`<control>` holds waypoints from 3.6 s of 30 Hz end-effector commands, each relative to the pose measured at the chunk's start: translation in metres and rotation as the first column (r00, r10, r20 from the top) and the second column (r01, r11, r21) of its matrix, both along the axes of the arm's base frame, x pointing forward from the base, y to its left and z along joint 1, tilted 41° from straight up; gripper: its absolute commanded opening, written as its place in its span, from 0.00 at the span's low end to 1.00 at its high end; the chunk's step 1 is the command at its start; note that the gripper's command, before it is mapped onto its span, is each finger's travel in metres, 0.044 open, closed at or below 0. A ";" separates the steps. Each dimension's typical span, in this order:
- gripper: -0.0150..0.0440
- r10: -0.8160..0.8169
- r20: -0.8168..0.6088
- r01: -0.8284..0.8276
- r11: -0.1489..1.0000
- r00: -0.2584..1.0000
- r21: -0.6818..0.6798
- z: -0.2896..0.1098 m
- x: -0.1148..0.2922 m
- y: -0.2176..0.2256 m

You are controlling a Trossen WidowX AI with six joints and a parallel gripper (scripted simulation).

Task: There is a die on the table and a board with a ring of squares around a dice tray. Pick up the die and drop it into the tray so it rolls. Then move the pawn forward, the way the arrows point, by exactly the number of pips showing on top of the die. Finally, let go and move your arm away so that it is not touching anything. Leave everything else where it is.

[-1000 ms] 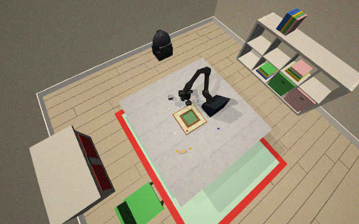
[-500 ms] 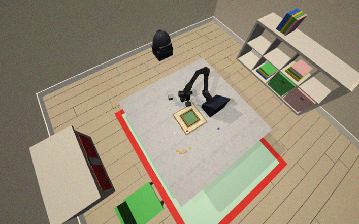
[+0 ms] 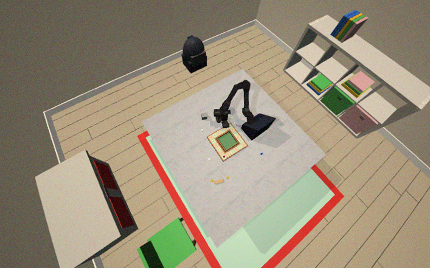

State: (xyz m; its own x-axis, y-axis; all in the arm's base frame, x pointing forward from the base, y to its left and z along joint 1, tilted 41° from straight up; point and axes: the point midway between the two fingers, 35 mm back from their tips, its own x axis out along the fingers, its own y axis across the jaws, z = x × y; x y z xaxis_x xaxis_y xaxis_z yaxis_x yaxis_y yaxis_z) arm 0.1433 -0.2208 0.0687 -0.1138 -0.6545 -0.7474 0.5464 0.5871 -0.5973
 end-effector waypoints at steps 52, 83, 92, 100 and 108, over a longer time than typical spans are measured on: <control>0.25 0.392 -0.289 -0.366 0.920 0.873 0.143 0.057 0.061 0.098; 0.25 0.838 -0.545 -0.679 0.401 0.001 0.615 -0.023 0.116 0.149; 0.25 0.820 -0.499 -0.625 0.240 -0.279 0.743 -0.048 0.124 0.165; 0.25 0.800 -0.466 -0.587 0.181 -0.379 0.789 -0.058 0.126 0.171; 0.25 0.902 -0.253 -0.564 0.013 -0.350 0.826 -0.066 0.118 0.167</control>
State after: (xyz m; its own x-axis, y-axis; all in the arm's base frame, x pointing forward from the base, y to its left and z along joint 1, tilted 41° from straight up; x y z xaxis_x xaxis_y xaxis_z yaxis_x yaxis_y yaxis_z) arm 0.2641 -0.0525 0.0052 -0.1422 -0.5077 -0.8497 -0.9717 0.2353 0.0220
